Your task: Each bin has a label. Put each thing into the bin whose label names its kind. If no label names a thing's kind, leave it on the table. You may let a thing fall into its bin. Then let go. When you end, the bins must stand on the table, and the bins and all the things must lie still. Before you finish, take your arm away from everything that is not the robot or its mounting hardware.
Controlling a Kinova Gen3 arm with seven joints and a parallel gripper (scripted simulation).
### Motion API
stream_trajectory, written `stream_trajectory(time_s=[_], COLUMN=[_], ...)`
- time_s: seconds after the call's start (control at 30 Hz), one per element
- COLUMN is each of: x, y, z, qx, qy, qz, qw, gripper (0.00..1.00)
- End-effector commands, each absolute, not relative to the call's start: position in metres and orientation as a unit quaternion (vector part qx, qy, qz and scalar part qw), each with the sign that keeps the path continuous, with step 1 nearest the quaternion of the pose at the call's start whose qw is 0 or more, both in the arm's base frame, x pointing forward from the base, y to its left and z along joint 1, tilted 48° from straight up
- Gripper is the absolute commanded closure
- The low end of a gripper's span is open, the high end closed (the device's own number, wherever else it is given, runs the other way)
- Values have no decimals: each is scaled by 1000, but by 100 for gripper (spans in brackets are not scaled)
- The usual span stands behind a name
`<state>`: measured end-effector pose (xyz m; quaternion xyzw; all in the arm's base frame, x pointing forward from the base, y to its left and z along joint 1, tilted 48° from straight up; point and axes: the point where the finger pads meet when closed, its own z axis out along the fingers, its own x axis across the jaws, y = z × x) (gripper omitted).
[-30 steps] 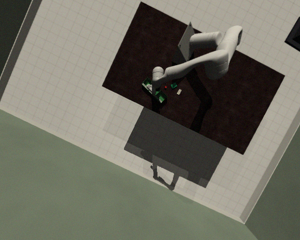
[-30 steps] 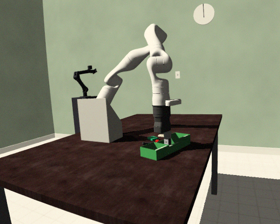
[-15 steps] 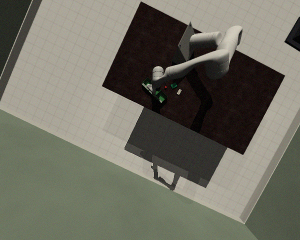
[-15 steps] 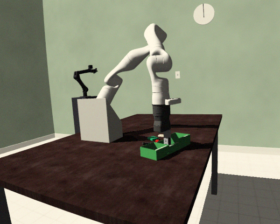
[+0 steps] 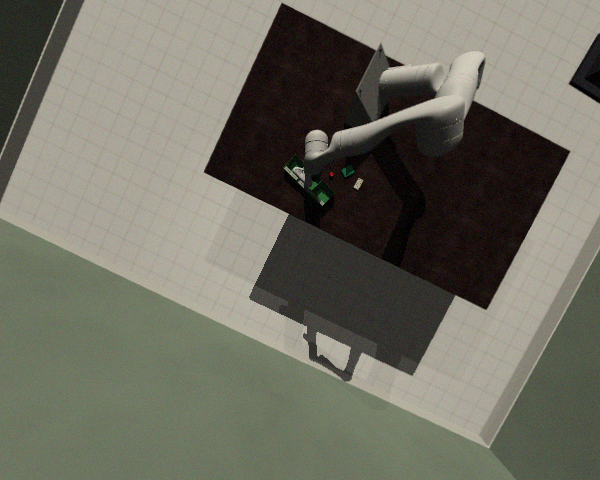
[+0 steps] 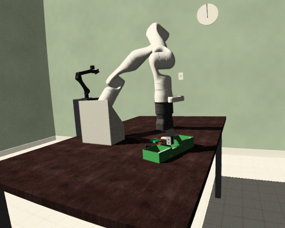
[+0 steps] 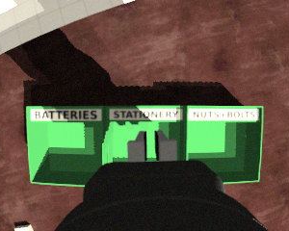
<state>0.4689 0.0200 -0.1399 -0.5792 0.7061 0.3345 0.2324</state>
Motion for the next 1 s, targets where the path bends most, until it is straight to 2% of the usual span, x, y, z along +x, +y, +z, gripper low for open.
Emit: stream_trajectory(time_s=[0.0,0.53,0.97], x=[471,473,487], y=[15,-10,27], z=[-136,-114,-75], qx=[-579,-579,-579], qy=[707,707,707], qz=[331,331,331], qw=[234,234,234], gripper=[69,69,69])
